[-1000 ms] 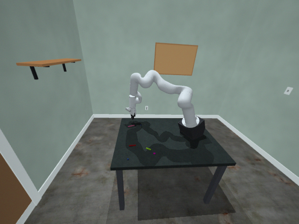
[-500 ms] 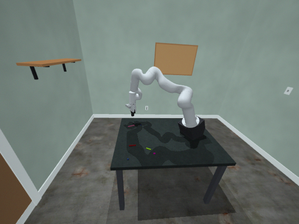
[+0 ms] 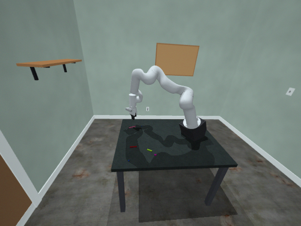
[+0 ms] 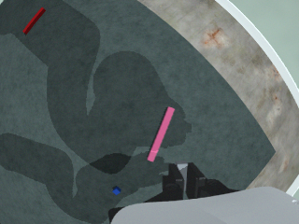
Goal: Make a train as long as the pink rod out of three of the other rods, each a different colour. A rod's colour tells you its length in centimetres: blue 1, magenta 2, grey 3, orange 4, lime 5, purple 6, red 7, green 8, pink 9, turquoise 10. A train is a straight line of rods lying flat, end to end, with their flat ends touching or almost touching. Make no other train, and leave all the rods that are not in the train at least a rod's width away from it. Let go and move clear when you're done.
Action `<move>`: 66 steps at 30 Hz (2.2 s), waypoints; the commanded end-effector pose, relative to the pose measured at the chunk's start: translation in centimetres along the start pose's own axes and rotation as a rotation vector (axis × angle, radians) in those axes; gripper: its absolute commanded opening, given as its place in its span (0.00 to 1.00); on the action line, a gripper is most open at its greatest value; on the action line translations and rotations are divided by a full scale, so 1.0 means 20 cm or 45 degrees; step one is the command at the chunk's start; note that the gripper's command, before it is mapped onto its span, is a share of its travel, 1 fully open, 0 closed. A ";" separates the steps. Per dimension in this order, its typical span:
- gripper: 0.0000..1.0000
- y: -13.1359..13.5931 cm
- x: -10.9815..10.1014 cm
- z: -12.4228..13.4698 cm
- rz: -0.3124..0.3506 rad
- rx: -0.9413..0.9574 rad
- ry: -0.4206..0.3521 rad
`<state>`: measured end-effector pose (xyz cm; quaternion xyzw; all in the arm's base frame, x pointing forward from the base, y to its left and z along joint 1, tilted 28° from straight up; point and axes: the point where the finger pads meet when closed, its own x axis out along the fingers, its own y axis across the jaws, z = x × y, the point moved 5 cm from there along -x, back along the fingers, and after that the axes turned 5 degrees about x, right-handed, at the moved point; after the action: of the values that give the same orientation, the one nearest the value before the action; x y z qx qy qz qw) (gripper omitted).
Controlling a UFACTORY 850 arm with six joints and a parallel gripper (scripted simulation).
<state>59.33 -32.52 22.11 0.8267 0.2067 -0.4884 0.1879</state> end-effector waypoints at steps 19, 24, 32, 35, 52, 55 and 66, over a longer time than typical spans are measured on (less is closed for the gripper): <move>0.04 -0.82 0.00 -0.79 0.015 -0.676 0.007; 0.04 -1.01 0.00 -0.97 0.016 -0.831 0.007; 0.04 -1.27 0.00 -1.23 0.015 -1.054 0.004; 0.04 -1.39 0.00 -1.34 0.014 -1.152 0.002; 0.04 -1.95 0.00 -1.88 0.018 -1.612 0.001; 0.04 -1.98 0.00 -1.91 0.020 -1.640 0.001; 0.04 -1.98 0.00 -1.91 0.020 -1.641 0.001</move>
<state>66.29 20.44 35.01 0.5495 0.4533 -0.2653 0.6498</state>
